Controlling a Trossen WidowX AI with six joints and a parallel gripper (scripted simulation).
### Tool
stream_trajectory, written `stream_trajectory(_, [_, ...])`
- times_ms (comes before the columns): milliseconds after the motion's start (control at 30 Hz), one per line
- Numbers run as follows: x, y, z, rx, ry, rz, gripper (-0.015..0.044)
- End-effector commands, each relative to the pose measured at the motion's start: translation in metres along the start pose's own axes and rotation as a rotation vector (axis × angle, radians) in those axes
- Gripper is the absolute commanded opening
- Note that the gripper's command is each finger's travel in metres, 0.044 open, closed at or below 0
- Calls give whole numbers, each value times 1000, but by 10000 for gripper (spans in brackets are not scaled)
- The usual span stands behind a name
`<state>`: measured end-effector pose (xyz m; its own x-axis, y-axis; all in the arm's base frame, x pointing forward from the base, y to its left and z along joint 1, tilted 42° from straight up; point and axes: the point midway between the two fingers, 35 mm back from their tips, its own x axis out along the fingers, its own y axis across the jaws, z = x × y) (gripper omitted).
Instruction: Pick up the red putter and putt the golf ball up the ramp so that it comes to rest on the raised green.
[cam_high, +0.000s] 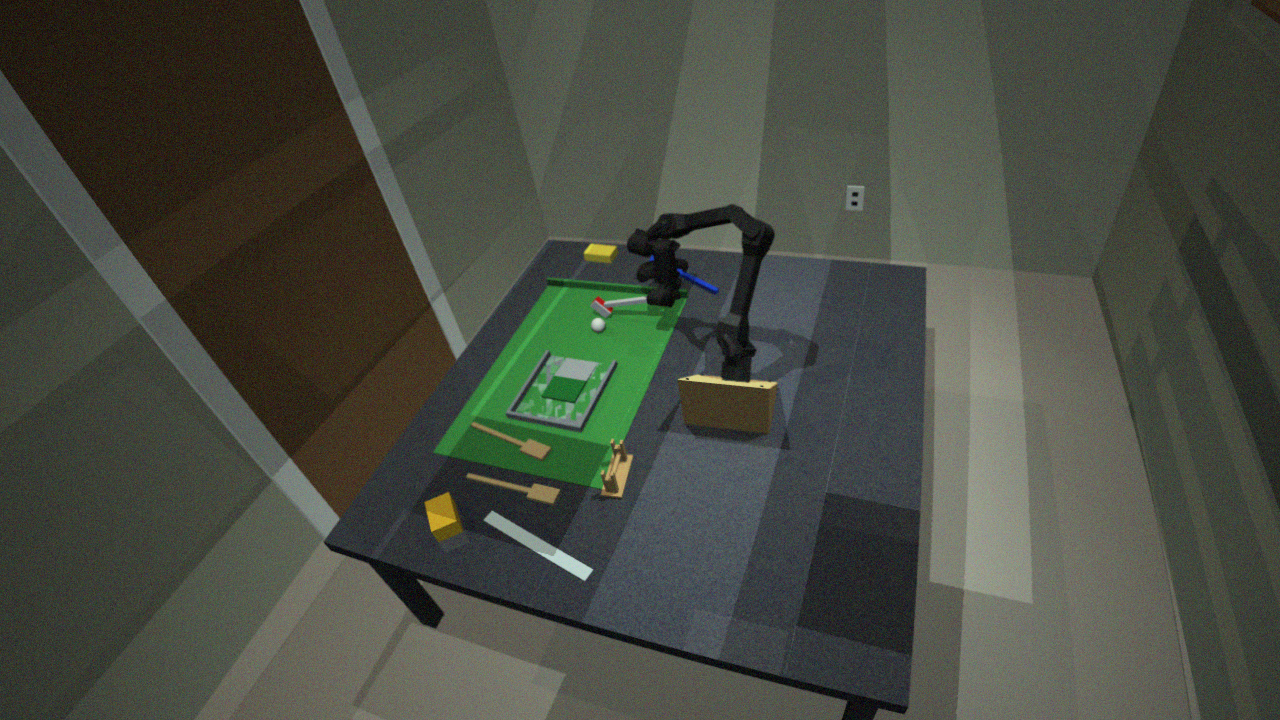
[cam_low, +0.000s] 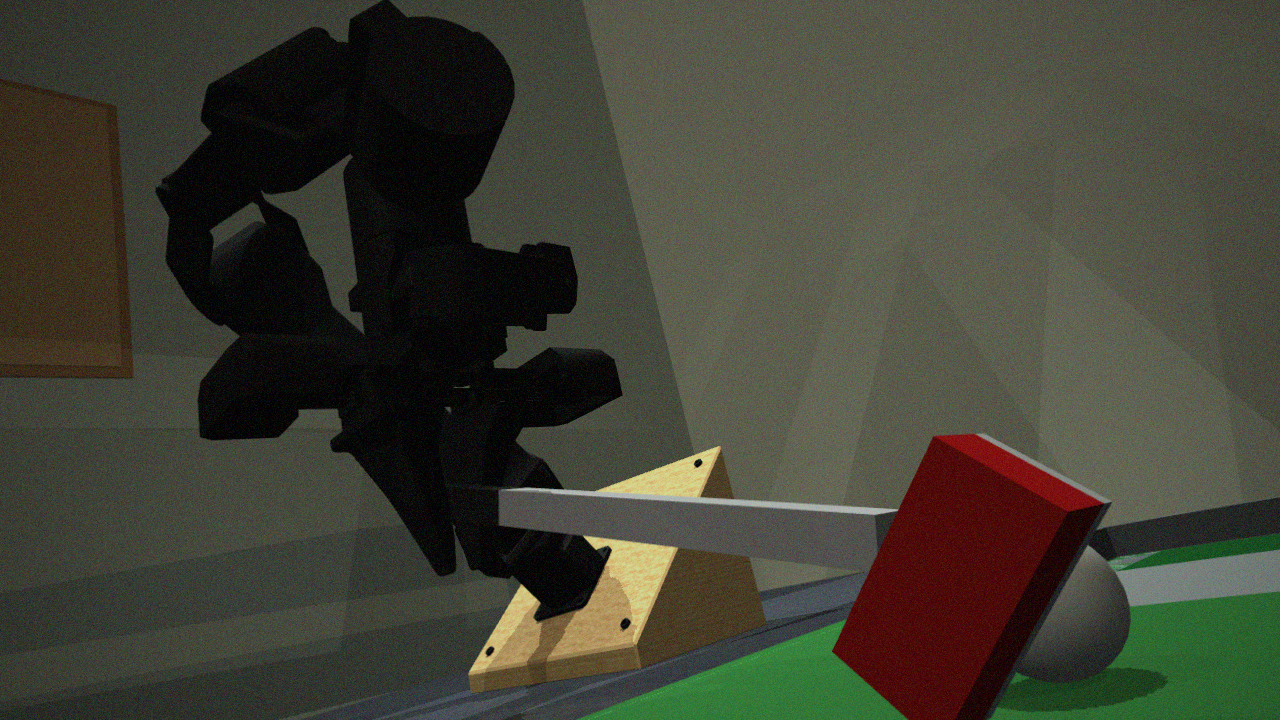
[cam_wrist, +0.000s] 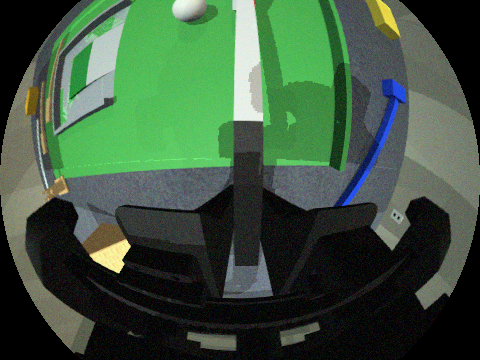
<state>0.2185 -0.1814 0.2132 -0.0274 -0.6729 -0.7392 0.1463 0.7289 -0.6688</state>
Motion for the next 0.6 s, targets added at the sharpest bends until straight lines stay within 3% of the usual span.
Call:
stream_trajectory(0, [0,-2,0,1,-2,0,0])
stream_trajectory(267, [2,-29,1,-2,-5,1,0])
stream_trajectory(567, [4,-18,1,1,3,2,0])
